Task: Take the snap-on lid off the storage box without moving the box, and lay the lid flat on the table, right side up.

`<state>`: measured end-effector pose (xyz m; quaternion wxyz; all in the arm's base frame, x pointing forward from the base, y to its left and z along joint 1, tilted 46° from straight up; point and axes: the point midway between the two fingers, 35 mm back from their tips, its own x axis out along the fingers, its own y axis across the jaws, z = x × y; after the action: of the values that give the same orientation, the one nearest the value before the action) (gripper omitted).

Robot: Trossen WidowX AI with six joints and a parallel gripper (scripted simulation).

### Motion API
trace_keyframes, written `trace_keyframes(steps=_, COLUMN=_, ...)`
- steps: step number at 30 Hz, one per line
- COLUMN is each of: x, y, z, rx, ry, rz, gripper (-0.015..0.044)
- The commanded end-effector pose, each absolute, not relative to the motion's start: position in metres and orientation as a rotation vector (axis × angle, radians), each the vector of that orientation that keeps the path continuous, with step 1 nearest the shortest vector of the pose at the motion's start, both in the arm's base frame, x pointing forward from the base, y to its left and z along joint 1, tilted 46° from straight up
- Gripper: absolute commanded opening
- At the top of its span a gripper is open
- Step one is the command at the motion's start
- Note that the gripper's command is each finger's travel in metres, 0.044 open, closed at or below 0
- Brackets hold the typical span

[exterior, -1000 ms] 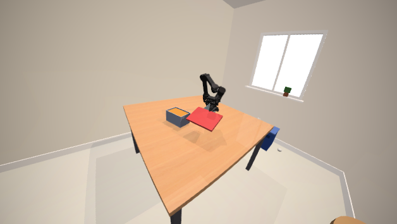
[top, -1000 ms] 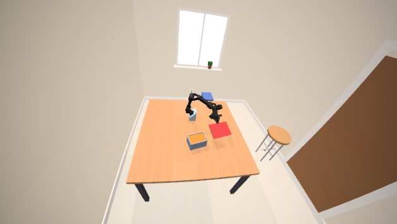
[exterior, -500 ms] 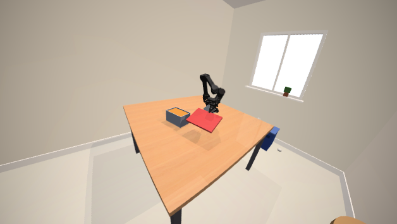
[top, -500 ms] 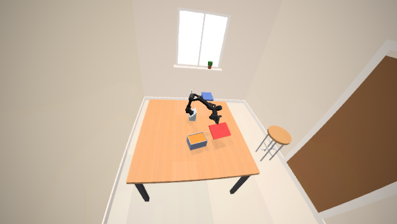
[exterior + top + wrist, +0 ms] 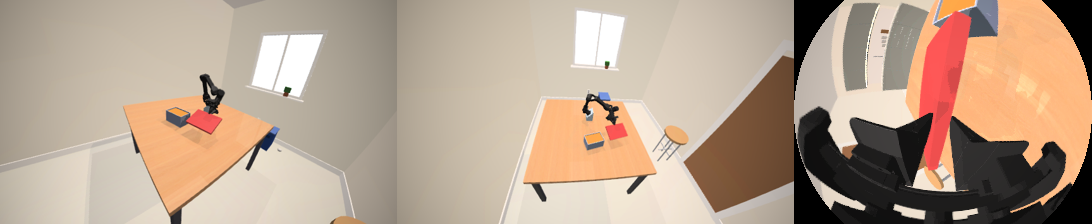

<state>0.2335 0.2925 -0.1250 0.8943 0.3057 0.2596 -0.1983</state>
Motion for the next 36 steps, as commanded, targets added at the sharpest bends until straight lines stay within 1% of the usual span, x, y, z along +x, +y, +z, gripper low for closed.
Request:
trace_keyframes(steps=1, x=0.234, y=0.291, z=-0.126, rx=0.637, ry=0.535, rz=-0.407, gripper=0.0000)
trace_keyframes(steps=36, x=0.238, y=0.272, z=-0.146, rx=0.636, ry=0.534, rz=-0.407, gripper=0.0000)
